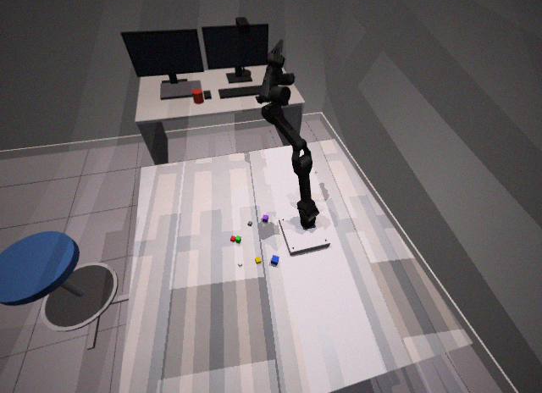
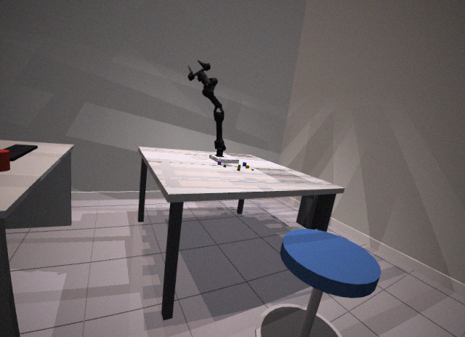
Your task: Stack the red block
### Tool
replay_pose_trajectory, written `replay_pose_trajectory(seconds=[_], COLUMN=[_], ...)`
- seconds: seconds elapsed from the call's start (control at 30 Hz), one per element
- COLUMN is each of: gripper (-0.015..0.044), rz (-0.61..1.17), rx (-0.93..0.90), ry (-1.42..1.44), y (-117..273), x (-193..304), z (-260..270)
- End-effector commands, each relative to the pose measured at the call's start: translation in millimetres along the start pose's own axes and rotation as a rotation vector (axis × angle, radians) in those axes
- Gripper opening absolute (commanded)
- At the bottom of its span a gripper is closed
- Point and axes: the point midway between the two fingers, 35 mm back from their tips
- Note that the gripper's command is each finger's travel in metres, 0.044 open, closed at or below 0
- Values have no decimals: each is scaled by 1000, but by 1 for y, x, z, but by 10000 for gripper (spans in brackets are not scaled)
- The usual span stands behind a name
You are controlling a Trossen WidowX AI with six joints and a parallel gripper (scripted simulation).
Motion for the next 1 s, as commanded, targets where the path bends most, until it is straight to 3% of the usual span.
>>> replay_pose_trajectory(seconds=[0.0, 0.27, 0.5, 0.73, 0.97], gripper=[426, 440, 440, 440, 440], rz=[10, 455, 879, 1281, 1692], rx=[2, 74, 75, 42, -11], ry=[7, 241, 400, 520, 630], y=[1, 74, 182, 303, 435], x=[3, 128, 213, 259, 265], z=[-1, -34, -48, -61, -73])
Point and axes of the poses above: the point midway between the two fingers, 35 mm back from their tips, its own y axis back along the fingers, its own z axis across the jaws, x = y × z, and after that the axes turned 11 degrees about y, right-handed
